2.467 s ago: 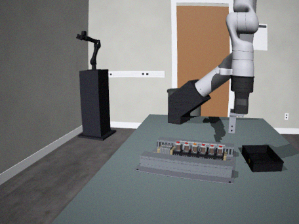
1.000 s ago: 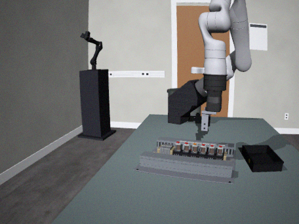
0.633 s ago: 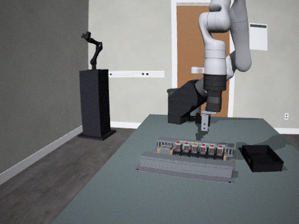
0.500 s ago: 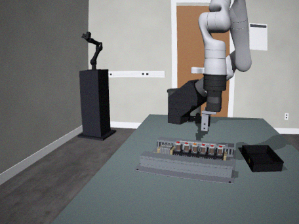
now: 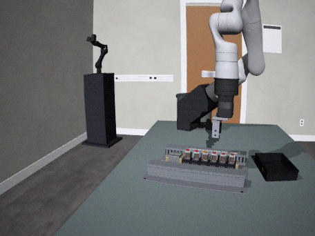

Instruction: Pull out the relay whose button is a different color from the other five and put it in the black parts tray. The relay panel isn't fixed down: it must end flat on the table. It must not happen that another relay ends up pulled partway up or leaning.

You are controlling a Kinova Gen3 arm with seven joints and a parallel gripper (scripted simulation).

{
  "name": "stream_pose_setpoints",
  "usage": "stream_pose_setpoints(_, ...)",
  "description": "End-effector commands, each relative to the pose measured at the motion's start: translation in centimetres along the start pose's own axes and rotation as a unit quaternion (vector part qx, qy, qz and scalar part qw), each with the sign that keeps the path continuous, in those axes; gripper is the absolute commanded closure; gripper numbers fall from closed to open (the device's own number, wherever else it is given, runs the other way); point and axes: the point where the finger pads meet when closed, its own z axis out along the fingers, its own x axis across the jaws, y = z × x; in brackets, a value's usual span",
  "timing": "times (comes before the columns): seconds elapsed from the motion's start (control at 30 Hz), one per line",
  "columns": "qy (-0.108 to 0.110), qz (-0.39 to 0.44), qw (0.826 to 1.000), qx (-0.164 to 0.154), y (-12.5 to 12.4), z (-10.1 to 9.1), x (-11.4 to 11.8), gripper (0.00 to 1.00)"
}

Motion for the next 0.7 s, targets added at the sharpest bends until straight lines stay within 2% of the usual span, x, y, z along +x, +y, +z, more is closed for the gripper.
stream_pose_setpoints(0.0, -0.001, 0.0, 1.0, 0.0, 0.0, -0.1, 0.0, 0.02)
stream_pose_setpoints(0.37, -0.001, 0.0, 1.0, 0.0, -0.1, 0.0, 0.0, 0.02)
stream_pose_setpoints(0.67, -0.001, 0.0, 1.0, 0.0, -3.2, 0.7, 0.0, 0.02)
